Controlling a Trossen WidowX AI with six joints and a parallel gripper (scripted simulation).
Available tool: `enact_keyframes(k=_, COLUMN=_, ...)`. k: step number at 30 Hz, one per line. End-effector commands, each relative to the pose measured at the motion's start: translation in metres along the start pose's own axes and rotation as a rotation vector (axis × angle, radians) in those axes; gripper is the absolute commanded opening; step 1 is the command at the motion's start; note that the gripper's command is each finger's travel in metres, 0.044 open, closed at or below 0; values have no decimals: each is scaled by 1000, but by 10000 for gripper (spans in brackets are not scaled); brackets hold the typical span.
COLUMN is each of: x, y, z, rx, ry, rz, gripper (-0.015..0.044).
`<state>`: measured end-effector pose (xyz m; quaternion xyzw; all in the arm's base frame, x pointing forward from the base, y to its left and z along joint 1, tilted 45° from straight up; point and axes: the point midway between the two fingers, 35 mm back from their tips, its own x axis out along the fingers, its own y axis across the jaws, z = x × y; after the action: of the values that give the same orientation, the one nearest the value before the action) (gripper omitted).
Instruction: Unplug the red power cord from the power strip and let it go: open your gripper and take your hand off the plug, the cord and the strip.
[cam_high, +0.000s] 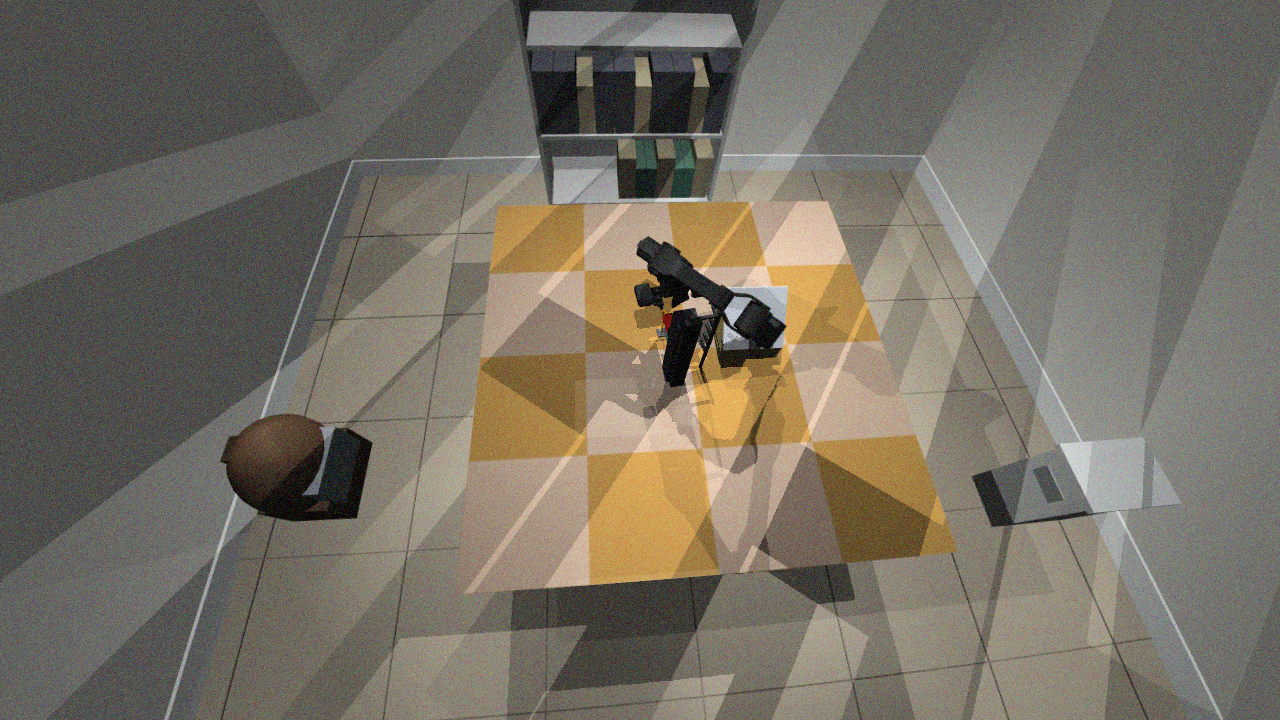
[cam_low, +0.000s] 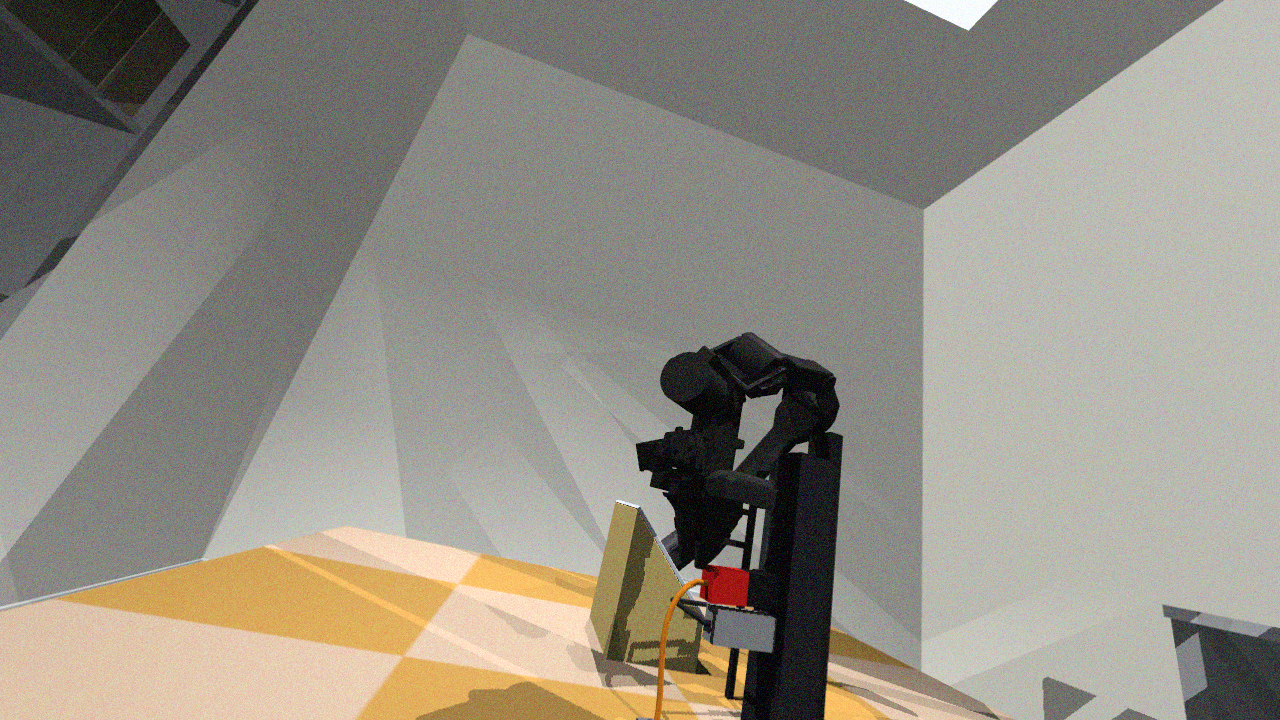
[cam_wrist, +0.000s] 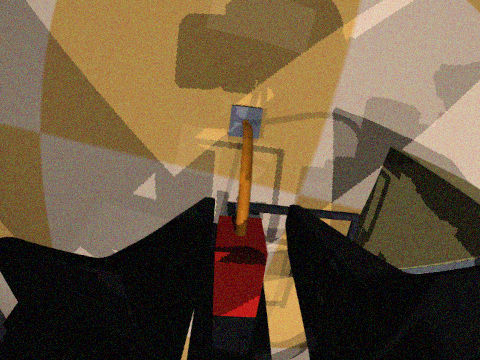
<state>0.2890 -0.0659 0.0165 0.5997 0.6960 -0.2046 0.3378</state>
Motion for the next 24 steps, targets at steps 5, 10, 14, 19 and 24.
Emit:
enact_keyframes(k=5, x=-7, y=0, z=0, rx=10, ry=3, rz=5, gripper=160)
enact_keyframes(k=10, x=-7, y=0, z=-3, rx=10, ry=3, rz=5, gripper=160)
enact_keyframes(k=14, x=-7, y=0, z=-9, rx=10, ry=3, rz=5, gripper=160)
enact_keyframes(k=19, x=-7, y=0, z=-17, rx=10, ry=4, rz=5, gripper=160)
enact_keyframes(k=24, x=-7, y=0, z=-25, rx=10, ry=4, rz=5, gripper=160)
